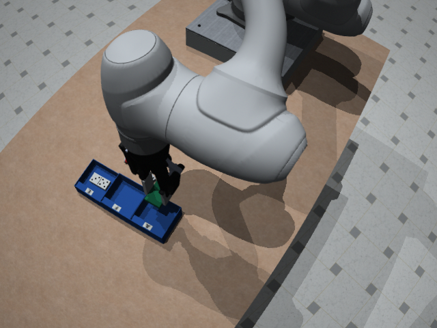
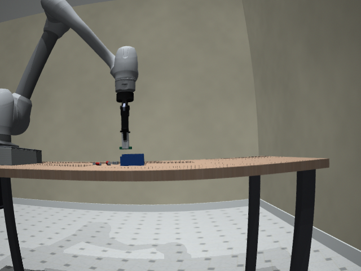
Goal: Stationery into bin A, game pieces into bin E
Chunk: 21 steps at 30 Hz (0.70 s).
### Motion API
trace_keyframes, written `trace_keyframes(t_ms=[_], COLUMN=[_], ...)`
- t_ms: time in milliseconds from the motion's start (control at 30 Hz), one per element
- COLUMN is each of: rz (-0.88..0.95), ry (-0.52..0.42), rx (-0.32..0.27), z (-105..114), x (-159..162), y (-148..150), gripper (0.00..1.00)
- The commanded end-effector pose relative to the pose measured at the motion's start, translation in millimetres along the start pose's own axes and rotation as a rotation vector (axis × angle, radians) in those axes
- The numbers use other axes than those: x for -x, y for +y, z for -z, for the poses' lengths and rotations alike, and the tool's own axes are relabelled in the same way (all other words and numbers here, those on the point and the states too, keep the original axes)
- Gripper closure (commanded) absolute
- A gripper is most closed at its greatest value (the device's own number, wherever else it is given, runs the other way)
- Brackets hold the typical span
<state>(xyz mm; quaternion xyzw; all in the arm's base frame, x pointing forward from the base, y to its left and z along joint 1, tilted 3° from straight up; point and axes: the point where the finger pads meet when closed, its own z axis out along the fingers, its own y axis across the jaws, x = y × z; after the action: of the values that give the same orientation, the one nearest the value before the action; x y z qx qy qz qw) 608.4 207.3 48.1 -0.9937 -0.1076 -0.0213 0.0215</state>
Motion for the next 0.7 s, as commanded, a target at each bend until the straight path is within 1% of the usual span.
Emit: trace_keyframes(t_ms=[0,167,667], rz=[0.005,0.005,0.005], ry=[-0.001,-0.001,-0.001], rx=[-0.002,-0.002,-0.002], z=[-0.1,-0.1,-2.1], x=[-23.4,-30.7,-26.8], y=[-9.0,-11.7,-10.3], gripper=[0.79,0.79,0.79])
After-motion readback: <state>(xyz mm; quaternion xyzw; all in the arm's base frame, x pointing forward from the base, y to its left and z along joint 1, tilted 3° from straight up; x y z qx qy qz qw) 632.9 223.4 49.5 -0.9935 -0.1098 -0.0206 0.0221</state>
